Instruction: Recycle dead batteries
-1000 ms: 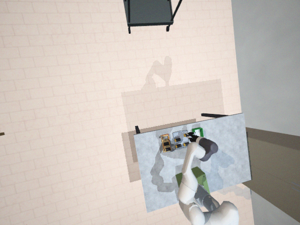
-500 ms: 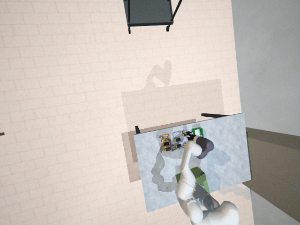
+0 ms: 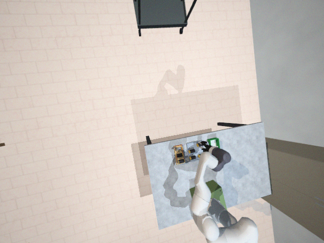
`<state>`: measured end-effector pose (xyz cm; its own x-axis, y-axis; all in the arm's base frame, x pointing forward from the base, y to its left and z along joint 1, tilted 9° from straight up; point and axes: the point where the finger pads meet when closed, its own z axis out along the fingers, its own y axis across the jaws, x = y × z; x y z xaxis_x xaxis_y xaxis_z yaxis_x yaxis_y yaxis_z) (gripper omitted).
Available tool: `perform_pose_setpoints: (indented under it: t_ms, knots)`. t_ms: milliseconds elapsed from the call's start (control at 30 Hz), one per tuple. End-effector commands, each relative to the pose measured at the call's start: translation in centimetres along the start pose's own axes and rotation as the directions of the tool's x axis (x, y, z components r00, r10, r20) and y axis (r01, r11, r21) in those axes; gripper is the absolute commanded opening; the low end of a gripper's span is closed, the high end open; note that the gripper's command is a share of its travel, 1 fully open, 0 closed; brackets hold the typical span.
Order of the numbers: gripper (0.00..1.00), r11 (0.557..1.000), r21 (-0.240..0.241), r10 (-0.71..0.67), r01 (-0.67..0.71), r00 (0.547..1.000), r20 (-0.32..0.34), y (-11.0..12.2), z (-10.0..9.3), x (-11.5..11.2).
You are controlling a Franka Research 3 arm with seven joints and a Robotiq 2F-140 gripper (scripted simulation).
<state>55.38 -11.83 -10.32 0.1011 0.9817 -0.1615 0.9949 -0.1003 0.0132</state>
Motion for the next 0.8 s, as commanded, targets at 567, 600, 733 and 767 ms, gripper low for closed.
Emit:
perform_pose_setpoints:
  t_ms: [567, 600, 733, 767]
  knots:
    - [0.29, 1.000, -0.002, 0.005, -0.005, 1.000, 0.001, 0.1, 0.1, -0.1]
    - [0.29, 1.000, -0.002, 0.005, -0.005, 1.000, 0.001, 0.1, 0.0, -0.1]
    - [0.29, 1.000, -0.002, 0.005, -0.005, 1.000, 0.001, 0.1, -0.9, -0.1]
    - [0.29, 1.000, -0.002, 0.005, -0.005, 1.000, 0.001, 0.1, -1.2, -0.1]
